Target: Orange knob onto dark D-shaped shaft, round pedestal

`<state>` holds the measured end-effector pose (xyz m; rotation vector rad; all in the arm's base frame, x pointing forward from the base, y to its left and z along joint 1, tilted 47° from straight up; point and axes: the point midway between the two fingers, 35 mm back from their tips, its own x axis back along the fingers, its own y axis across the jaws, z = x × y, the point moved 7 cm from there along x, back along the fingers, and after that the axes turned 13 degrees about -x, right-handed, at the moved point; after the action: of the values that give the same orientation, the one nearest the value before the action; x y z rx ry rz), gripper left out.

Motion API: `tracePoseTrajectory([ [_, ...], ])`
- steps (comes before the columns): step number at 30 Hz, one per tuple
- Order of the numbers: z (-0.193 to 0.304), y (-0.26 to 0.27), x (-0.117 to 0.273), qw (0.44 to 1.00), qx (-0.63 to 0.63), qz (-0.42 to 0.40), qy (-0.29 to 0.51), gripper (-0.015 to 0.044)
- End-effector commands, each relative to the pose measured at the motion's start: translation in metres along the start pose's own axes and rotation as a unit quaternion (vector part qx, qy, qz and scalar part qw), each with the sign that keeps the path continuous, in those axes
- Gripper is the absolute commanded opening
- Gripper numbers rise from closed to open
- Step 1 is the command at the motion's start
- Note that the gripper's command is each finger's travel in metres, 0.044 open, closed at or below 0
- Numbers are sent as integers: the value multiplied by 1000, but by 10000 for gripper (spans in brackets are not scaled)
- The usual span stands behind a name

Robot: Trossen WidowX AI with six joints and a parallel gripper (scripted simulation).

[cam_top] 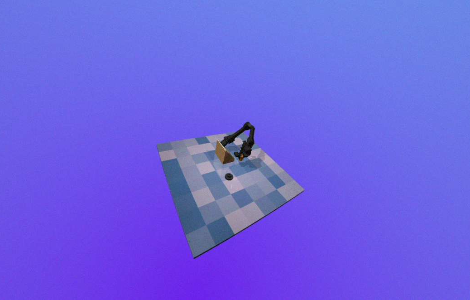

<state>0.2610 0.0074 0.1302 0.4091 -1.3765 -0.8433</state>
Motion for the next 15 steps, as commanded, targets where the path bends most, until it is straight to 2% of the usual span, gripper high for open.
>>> tracePoseTrajectory([
  [1,-10,-5,1,1000,3,-1,-5,0],
  [15,-43,-28,-6,1000,4,1,-6,0],
])
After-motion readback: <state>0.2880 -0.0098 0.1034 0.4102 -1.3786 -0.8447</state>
